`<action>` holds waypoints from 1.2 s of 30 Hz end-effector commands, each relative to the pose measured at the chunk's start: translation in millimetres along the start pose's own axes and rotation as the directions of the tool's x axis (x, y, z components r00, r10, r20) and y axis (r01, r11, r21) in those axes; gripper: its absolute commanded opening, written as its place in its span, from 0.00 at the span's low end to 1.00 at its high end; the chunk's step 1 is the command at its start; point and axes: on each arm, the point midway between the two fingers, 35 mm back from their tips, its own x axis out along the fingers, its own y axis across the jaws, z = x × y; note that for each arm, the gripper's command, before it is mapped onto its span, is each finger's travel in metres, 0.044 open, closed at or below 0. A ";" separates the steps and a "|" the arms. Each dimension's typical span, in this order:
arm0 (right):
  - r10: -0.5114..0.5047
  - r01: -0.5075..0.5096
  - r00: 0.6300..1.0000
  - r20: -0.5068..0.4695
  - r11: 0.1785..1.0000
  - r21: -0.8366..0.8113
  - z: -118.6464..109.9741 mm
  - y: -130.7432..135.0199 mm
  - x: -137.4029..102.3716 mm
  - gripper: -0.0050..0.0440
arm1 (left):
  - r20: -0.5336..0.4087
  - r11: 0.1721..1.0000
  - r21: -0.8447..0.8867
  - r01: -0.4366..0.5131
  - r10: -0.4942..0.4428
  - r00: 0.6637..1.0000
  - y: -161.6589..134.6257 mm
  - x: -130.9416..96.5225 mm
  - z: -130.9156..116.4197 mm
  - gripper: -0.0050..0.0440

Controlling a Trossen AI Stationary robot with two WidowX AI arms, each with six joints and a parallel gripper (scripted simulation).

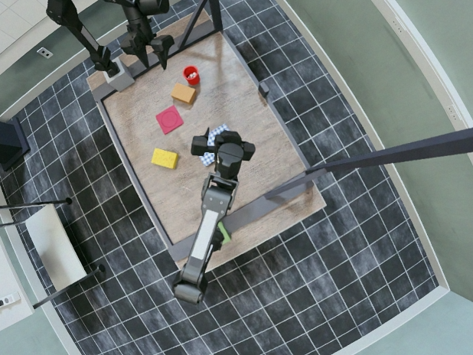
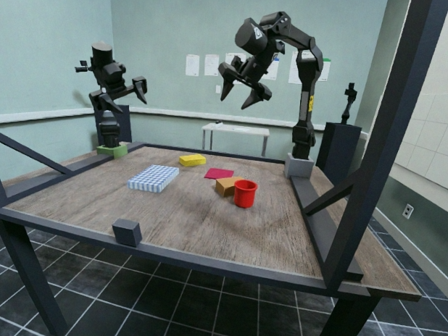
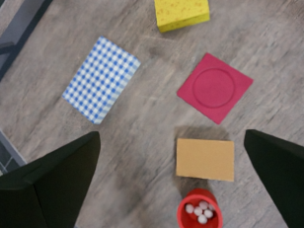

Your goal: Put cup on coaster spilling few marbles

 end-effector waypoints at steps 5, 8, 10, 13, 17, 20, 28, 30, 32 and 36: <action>0.061 -0.064 0.998 -0.033 0.995 -0.076 -6.7 -4.8 -4.9 0.92 | 0.050 0.975 -0.174 -0.137 0.148 0.988 1.4 9.9 11.4 0.92; 0.084 -0.092 0.995 -0.053 0.984 -0.151 -13.4 -7.8 -1.3 0.92 | 0.077 0.932 -0.296 -0.212 0.244 0.967 1.7 14.0 17.0 0.92; 0.098 -0.109 0.993 -0.066 0.974 -0.197 -19.2 -10.1 1.7 0.92 | 0.092 0.893 -0.375 -0.250 0.304 0.948 1.3 15.4 19.7 0.92; 0.104 -0.118 0.992 -0.073 0.968 -0.220 -21.5 -11.1 2.9 0.92 | 0.097 0.873 -0.409 -0.264 0.329 0.939 1.1 15.7 20.7 0.92; 0.130 -0.156 0.986 -0.103 0.937 -0.313 -31.6 -15.3 8.4 0.92 | 0.111 0.804 -0.515 -0.297 0.406 0.907 -0.1 15.7 22.8 0.92; 0.148 -0.187 0.981 -0.129 0.904 -0.384 -39.5 -18.6 12.7 0.92 | 0.118 0.772 -0.559 -0.303 0.435 0.893 -0.2 14.6 25.4 0.92; 0.184 -0.272 0.961 -0.208 0.777 -0.567 -61.2 -27.4 25.2 0.92 | 0.120 0.761 -0.573 -0.304 0.445 0.888 -0.4 14.4 26.5 0.92; 0.184 -0.272 0.961 -0.208 0.777 -0.567 -61.2 -27.4 25.2 0.92 | 0.120 0.761 -0.573 -0.304 0.445 0.888 -0.4 14.4 26.5 0.92; 0.190 -0.292 0.955 -0.228 0.739 -0.607 -65.0 -29.2 28.6 0.92 | 0.118 0.760 -0.573 -0.306 0.446 0.887 0.4 14.6 26.3 0.92; 0.199 -0.334 0.942 -0.271 0.652 -0.681 -75.9 -33.4 35.1 0.92 | 0.119 0.762 -0.572 -0.304 0.444 0.888 0.0 14.8 26.3 0.92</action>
